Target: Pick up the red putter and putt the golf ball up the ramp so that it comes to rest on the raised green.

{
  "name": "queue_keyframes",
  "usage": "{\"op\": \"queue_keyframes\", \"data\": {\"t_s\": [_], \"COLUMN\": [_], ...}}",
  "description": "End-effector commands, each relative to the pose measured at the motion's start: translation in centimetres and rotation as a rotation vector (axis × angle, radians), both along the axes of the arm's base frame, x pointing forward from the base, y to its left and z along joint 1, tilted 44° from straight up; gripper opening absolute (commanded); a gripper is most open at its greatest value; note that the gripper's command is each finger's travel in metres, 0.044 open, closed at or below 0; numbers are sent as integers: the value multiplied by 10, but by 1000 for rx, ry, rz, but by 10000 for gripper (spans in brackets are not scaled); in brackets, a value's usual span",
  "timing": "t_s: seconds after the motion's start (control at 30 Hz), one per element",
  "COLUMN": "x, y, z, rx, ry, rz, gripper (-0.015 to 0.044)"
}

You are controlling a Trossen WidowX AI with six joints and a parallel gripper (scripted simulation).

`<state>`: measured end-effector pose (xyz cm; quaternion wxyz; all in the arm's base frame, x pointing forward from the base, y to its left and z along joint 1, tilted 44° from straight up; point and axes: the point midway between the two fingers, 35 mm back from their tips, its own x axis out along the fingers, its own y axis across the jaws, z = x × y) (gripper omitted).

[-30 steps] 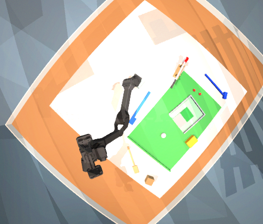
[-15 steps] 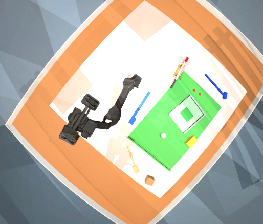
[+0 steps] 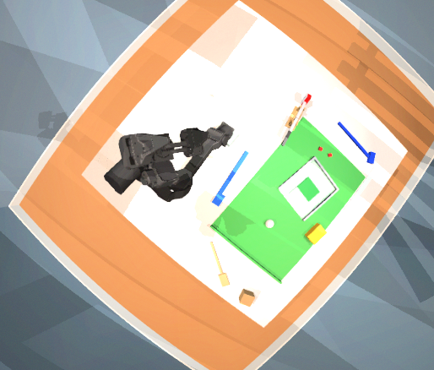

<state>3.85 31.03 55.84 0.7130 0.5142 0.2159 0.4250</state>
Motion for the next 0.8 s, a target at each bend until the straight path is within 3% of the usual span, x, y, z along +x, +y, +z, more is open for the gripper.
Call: {"op": "queue_keyframes", "data": {"t_s": [0.0, 0.43, 0.77], "x": [17, 95, 178], "y": [38, 87, 90], "z": [-40, -147, -284], "rx": [-201, -736, -1336], "ry": [-133, -389, -547], "rz": [-56, -157, -84], "gripper": [440, 440, 440]}}
